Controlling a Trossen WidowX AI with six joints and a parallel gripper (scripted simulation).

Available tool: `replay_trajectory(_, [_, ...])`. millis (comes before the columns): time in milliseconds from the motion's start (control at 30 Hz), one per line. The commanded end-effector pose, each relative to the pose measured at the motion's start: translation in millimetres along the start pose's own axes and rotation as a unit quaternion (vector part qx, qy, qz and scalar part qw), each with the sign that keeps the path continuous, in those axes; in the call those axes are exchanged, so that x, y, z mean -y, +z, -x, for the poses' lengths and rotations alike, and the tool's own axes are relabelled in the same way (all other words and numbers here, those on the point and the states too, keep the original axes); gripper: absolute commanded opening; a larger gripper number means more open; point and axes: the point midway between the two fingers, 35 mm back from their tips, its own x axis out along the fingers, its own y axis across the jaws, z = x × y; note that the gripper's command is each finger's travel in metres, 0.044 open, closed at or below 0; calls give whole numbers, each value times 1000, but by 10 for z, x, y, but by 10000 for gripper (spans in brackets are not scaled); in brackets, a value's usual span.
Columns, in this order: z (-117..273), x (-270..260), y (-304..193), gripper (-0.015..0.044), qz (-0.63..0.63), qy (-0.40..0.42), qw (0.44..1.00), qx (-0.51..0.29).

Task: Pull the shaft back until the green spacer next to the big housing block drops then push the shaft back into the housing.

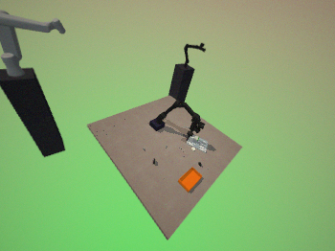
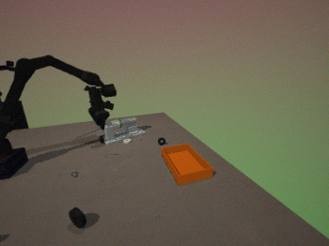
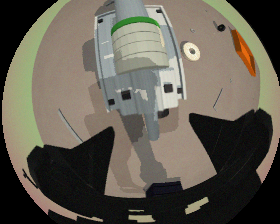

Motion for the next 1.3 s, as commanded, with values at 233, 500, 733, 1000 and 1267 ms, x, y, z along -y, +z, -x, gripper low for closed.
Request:
replay_trajectory(233, [-175, 2, -16, 440, 3, 0, 1000, -2])
replay_trajectory(500, [-175, 2, -16, 440, 3, 0, 1000, -2])
replay_trajectory(733, [-175, 2, -16, 440, 3, 0, 1000, -2])
replay_trajectory(1000, [-175, 2, -16, 440, 3, 0, 1000, -2])
replay_trajectory(1267, [-175, 2, -16, 440, 3, 0, 1000, -2])
